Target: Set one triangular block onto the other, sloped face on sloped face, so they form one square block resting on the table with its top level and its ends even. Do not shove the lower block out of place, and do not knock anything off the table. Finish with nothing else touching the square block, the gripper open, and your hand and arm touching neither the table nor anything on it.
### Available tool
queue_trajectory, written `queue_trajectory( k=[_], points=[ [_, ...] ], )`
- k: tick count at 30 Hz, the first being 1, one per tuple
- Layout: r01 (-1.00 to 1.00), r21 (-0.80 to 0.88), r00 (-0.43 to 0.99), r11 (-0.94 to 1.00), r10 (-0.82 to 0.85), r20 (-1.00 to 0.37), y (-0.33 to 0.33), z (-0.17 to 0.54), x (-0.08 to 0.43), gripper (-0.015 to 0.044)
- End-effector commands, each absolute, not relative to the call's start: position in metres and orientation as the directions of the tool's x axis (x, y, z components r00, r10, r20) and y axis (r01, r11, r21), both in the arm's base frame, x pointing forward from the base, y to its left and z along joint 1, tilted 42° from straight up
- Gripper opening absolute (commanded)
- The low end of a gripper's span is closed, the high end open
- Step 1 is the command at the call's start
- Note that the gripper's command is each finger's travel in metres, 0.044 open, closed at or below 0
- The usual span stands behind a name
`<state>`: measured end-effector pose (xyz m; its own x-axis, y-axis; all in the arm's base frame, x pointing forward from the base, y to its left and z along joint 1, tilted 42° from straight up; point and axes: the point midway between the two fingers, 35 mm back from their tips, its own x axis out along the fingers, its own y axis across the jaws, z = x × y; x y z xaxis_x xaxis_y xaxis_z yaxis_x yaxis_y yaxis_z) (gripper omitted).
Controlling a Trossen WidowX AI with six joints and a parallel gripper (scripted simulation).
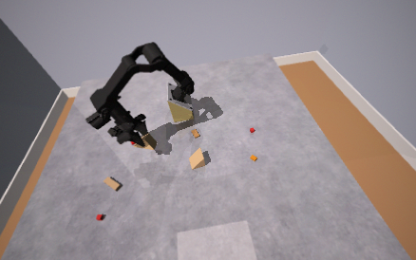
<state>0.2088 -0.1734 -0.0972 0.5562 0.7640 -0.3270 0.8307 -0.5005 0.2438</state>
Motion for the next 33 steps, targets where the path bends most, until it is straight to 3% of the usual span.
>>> queue_trajectory(
  k=[1, 18, 33],
  points=[
    [0.833, 0.374, 0.533, -0.407, 0.770, -0.351, -0.1733, -0.0959, 0.2093, 0.0000],
    [0.674, 0.739, 0.451, 0.013, 0.784, -0.426, -0.1709, -0.0940, 0.2113, 0.0000],
    [0.338, 0.861, 0.380, 0.379, 0.782, -0.494, -0.1700, -0.0922, 0.2131, 0.0000]
  ],
)
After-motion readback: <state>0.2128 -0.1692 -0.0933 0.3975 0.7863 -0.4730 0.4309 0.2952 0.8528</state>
